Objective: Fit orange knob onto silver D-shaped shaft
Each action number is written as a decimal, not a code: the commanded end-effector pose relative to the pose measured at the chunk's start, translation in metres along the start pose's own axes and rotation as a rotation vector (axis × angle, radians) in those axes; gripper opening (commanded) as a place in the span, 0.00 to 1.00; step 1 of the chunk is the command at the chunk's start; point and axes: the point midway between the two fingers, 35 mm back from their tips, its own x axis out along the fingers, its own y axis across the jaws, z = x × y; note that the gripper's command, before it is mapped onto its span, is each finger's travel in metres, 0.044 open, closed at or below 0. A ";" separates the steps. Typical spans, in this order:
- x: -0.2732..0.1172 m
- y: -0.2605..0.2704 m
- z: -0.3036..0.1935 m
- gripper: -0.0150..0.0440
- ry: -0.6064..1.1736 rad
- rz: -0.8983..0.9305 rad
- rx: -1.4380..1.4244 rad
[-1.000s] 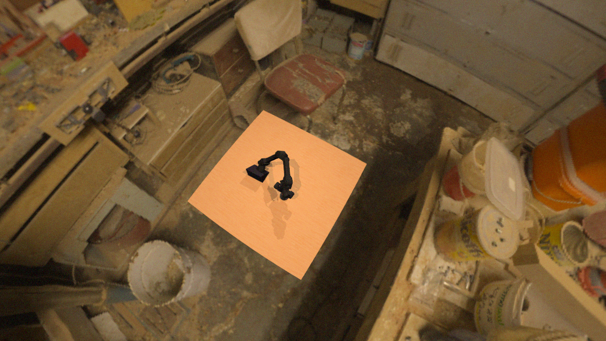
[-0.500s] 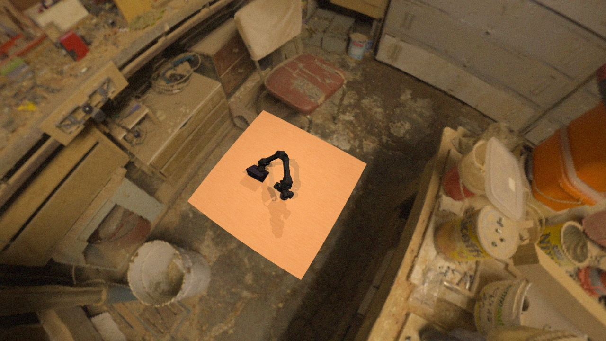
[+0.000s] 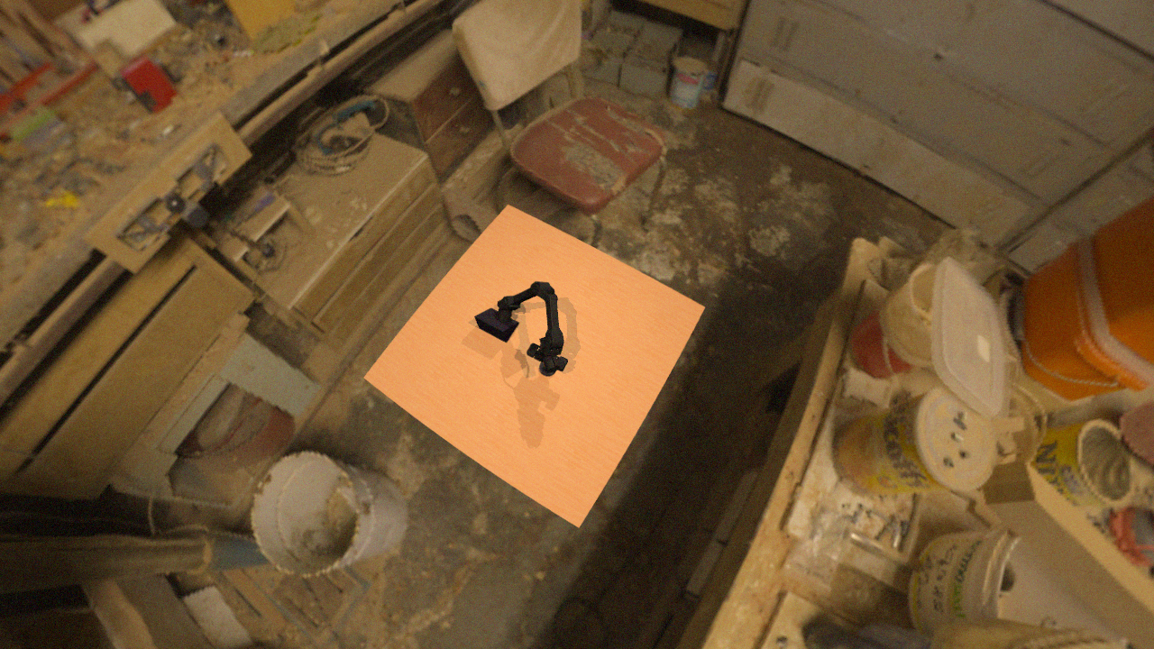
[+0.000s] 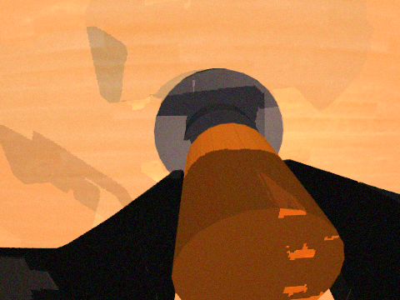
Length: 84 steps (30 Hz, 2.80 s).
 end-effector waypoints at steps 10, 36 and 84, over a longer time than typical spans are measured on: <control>0.002 0.001 -0.001 0.25 0.002 -0.001 -0.060; 0.002 0.001 -0.001 0.25 0.002 -0.001 -0.060; -0.001 0.000 0.001 0.25 0.002 0.000 -0.270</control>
